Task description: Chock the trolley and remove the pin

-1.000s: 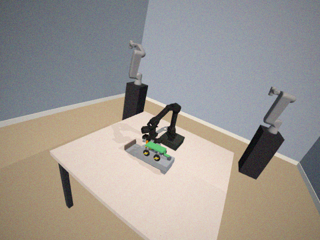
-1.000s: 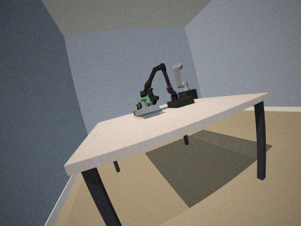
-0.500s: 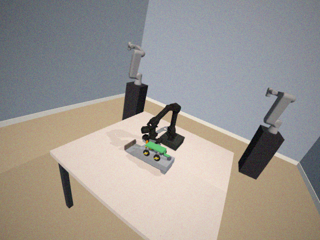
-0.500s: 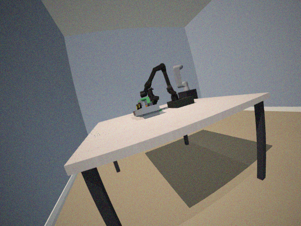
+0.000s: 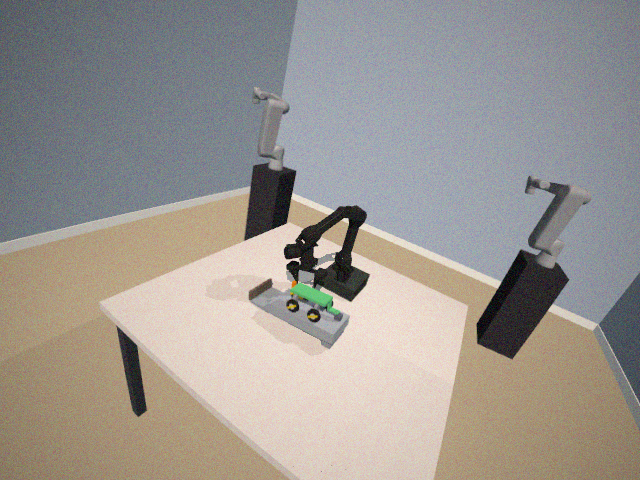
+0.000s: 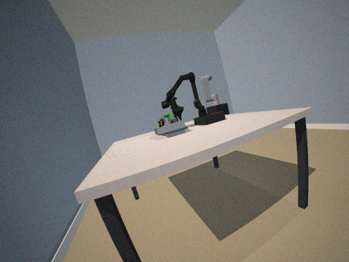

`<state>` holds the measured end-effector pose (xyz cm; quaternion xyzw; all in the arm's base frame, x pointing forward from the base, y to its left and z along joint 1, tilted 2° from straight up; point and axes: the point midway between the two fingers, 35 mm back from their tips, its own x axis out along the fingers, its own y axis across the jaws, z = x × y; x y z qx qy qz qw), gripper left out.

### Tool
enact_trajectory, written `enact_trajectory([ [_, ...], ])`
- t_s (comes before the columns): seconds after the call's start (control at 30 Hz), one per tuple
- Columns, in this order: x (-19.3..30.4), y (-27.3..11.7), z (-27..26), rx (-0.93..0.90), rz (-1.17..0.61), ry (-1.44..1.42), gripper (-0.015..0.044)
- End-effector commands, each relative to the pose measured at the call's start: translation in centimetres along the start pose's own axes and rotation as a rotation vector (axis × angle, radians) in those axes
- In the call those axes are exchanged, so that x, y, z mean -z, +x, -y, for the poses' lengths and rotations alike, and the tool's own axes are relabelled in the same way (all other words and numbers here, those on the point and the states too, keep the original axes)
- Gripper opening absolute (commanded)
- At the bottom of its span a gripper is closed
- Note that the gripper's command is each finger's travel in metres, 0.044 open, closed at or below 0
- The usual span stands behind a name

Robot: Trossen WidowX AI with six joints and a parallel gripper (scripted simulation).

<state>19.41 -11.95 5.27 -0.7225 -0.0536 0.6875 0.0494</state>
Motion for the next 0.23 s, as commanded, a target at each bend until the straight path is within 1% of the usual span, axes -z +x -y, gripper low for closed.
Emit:
enact_trajectory([
  [0.0,0.1,-1.4,0.1,-0.006,-0.006,-0.004,0.044],
  [0.2,0.1,-3.4,0.4,-0.006,-0.006,-0.004,0.044],
])
